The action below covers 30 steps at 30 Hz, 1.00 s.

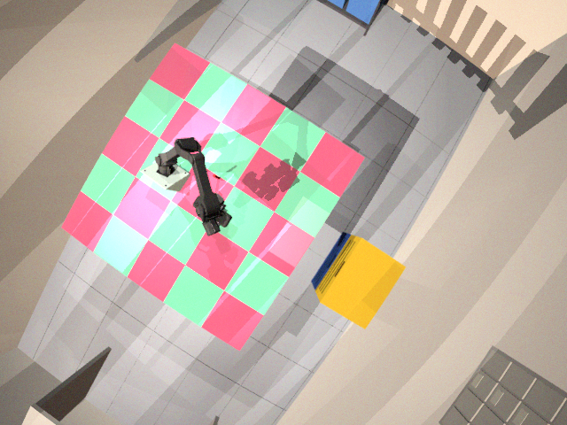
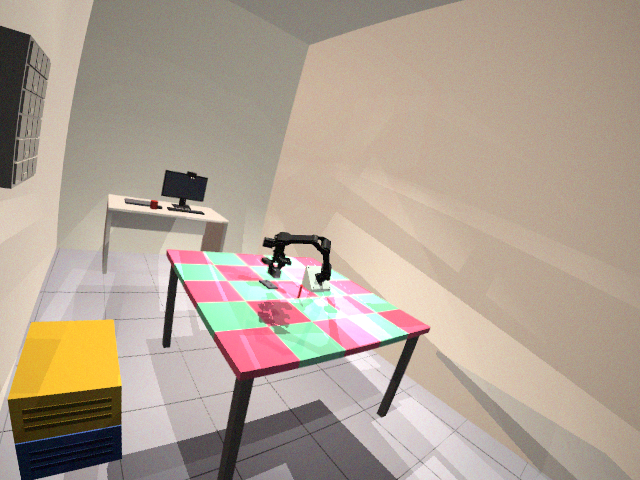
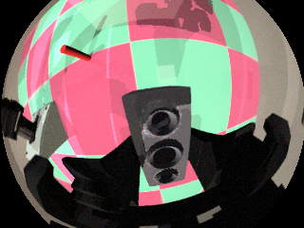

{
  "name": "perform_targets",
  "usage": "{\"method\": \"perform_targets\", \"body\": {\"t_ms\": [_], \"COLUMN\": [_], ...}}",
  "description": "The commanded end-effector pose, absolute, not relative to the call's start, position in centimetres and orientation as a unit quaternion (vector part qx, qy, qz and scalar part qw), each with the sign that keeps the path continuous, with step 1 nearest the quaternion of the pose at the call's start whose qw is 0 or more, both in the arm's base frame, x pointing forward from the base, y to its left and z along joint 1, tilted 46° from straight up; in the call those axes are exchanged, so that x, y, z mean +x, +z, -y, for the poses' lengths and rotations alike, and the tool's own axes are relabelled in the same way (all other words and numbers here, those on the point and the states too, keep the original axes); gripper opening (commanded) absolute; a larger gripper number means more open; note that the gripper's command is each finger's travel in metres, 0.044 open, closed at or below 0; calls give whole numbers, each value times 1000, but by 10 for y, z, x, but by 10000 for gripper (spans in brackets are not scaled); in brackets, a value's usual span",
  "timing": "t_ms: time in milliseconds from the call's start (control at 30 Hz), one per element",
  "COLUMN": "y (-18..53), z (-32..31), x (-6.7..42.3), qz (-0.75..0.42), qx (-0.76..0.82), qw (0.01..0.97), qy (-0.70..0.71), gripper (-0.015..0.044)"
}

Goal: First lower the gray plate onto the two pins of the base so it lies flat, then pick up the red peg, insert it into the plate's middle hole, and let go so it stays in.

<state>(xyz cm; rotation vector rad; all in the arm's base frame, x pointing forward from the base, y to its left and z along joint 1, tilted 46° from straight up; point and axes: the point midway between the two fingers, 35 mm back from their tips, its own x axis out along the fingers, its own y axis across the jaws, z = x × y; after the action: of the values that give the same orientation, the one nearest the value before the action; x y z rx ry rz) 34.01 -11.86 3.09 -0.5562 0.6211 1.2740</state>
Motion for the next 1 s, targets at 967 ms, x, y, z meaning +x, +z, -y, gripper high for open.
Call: {"method": "perform_targets", "body": {"t_ms": [967], "y": [-27], "z": [131], "x": [326], "qz": [-253], "qx": [-289], "qw": [710], "qy": [591], "gripper": [0]}}
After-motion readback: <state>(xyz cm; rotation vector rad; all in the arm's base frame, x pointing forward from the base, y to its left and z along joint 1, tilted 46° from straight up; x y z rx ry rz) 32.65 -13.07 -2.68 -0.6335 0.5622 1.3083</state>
